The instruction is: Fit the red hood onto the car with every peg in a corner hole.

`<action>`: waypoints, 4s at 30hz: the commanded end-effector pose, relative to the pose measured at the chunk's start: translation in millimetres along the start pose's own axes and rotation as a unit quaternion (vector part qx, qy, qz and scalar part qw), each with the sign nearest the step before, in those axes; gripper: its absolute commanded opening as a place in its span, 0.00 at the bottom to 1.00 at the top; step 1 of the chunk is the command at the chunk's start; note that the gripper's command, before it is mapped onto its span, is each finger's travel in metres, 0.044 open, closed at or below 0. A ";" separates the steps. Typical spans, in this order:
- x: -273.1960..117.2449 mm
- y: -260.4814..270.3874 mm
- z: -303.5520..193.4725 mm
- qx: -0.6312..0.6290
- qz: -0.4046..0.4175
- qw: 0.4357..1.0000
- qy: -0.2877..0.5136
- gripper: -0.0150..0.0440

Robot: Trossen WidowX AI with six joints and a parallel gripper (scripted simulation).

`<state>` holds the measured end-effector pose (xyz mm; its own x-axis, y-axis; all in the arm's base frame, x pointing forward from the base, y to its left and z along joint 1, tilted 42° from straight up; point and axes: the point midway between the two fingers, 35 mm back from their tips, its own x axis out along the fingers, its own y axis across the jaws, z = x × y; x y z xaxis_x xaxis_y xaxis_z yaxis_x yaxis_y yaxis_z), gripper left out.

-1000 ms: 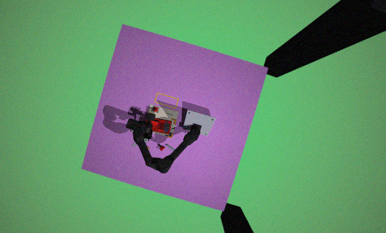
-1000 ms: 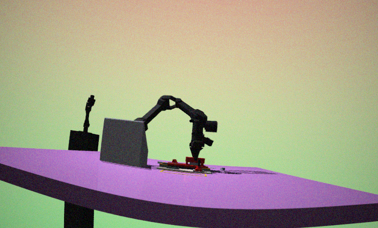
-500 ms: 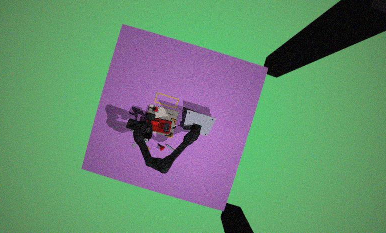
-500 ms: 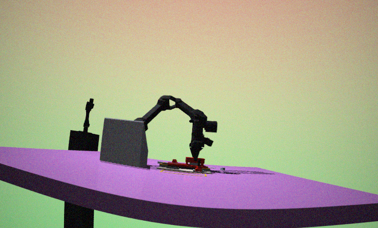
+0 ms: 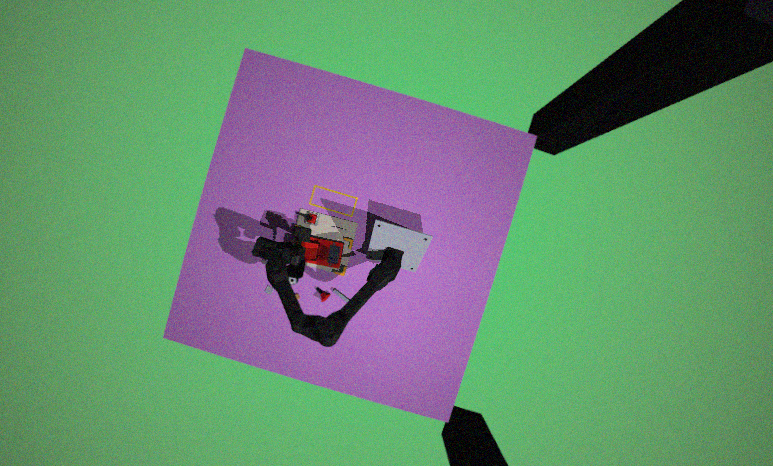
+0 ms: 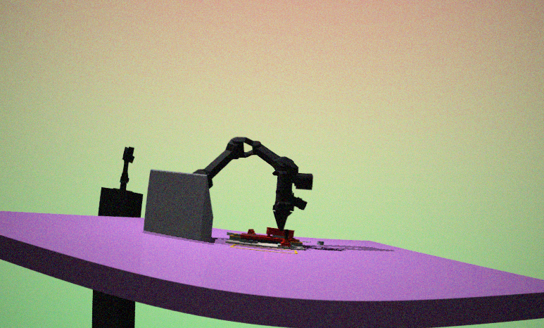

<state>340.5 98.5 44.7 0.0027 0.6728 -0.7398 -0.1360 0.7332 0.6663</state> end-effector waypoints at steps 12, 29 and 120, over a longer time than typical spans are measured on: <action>-1.2 -0.7 -0.1 -0.002 0.002 1.000 -0.004 0.25; 0.0 -1.1 -0.4 -0.001 0.008 1.000 -0.010 0.25; -58.7 -0.5 1.2 -0.002 -0.005 1.000 0.005 1.00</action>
<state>341.8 59.5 88.0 -0.0051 0.6687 -0.7435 -0.1365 0.7361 0.6630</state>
